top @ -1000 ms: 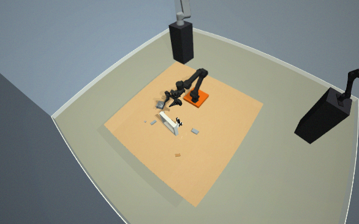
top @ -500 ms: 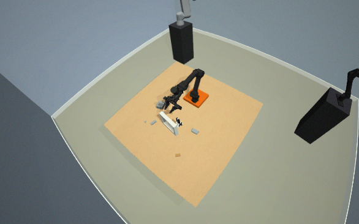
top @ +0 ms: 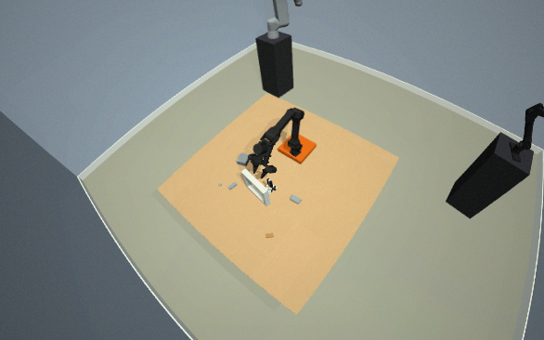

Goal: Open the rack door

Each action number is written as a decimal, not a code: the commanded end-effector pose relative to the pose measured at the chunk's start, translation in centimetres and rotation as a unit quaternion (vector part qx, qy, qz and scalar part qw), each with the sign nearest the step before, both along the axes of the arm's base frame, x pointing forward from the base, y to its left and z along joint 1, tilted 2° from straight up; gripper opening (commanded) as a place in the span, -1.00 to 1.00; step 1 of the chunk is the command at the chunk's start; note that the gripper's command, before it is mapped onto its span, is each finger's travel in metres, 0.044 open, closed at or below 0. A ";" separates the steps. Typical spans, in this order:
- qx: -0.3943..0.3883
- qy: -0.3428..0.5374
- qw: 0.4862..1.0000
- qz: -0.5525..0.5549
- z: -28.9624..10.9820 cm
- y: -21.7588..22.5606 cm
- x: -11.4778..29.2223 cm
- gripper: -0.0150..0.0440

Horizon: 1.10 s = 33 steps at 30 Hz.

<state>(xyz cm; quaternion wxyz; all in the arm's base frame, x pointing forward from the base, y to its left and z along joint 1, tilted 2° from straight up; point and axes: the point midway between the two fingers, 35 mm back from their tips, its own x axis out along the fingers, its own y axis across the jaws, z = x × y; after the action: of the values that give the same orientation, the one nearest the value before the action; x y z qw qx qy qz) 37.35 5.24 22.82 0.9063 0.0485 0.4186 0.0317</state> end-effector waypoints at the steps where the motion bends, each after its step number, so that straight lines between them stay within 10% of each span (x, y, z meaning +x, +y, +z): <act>1: 0.003 0.046 0.999 0.001 -0.6 0.8 0.0 0.47; 33: -0.033 0.341 0.939 -0.011 -4.6 3.6 -3.3 0.47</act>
<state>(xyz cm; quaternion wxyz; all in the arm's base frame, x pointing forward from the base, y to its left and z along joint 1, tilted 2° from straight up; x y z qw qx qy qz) 33.97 8.68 18.15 0.7114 0.0278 0.7022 -0.0099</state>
